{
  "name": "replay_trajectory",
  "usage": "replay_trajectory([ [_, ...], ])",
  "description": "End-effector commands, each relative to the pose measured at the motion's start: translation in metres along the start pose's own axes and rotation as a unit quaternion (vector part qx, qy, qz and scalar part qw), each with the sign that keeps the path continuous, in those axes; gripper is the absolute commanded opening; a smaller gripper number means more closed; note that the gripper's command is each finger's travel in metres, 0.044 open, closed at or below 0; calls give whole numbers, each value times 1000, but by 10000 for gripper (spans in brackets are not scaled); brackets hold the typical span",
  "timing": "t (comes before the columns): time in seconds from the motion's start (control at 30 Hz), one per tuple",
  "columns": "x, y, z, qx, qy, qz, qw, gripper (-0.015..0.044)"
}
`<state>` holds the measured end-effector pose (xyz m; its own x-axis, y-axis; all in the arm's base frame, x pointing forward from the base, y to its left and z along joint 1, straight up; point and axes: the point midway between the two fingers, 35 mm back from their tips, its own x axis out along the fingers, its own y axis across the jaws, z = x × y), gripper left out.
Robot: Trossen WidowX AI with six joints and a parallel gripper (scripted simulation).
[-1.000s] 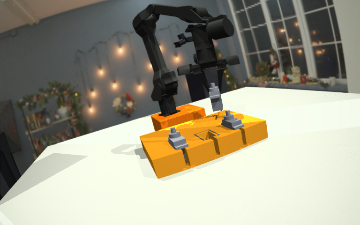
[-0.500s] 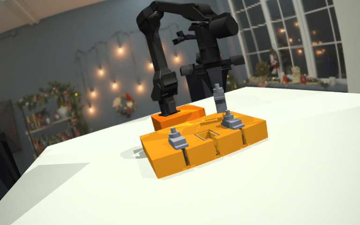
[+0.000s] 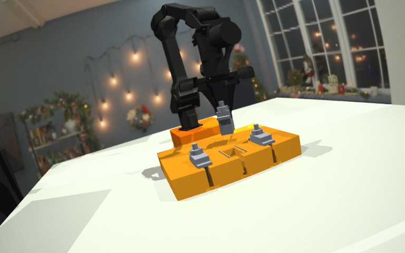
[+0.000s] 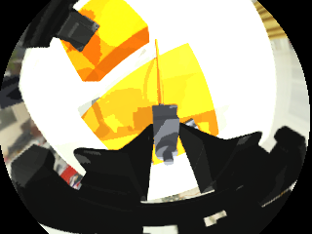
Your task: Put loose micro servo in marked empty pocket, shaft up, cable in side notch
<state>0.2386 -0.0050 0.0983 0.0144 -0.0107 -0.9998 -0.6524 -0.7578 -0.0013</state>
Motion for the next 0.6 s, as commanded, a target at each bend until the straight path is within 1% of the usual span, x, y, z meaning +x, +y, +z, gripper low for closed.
replay_trajectory([
  [0.0, -3, 13, -6, -1, 4, -5, 1000, 0],
  [0.17, -3, 31, -15, -1, 5, -4, 1000, 0],
  [0.3, -3, 33, -16, 7, 5, -4, 1000, 0],
  [0.57, -3, 33, -16, 126, 5, -5, 992, 0],
])
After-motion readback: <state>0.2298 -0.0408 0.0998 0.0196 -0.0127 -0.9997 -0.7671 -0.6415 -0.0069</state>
